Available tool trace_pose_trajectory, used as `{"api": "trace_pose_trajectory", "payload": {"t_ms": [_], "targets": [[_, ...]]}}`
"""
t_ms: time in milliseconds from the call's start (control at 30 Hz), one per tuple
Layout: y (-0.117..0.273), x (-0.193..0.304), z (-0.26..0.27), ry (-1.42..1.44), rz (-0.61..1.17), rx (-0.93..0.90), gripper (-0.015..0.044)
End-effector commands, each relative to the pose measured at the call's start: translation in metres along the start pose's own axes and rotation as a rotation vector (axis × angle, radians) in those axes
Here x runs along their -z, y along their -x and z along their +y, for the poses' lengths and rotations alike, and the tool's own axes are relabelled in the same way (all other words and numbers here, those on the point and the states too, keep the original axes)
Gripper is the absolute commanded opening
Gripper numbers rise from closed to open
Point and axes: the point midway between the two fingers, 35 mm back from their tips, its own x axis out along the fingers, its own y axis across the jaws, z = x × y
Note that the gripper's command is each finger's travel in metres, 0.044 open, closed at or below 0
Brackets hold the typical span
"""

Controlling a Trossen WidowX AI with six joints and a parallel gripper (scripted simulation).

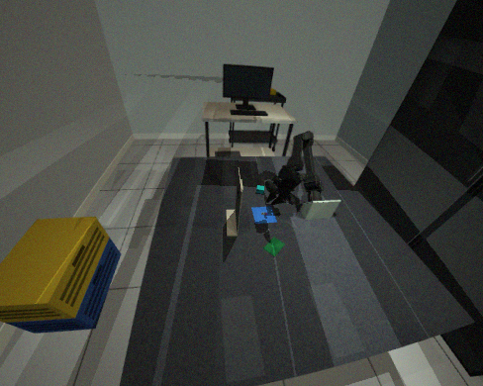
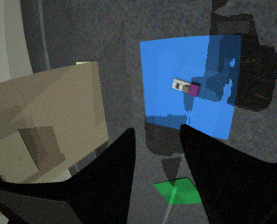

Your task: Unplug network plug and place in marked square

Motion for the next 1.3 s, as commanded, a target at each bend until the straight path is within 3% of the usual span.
{"api": "trace_pose_trajectory", "payload": {"t_ms": [0,767,1267], "targets": [[0.006,-0.001,0.005,-0.008,-0.004,-0.007,0.0156],[0.024,-0.004,0.012,0.001,-0.007,-0.005,0.0156],[0.056,0.000,0.040,0.012,0.003,-0.007,0.0156]]}}
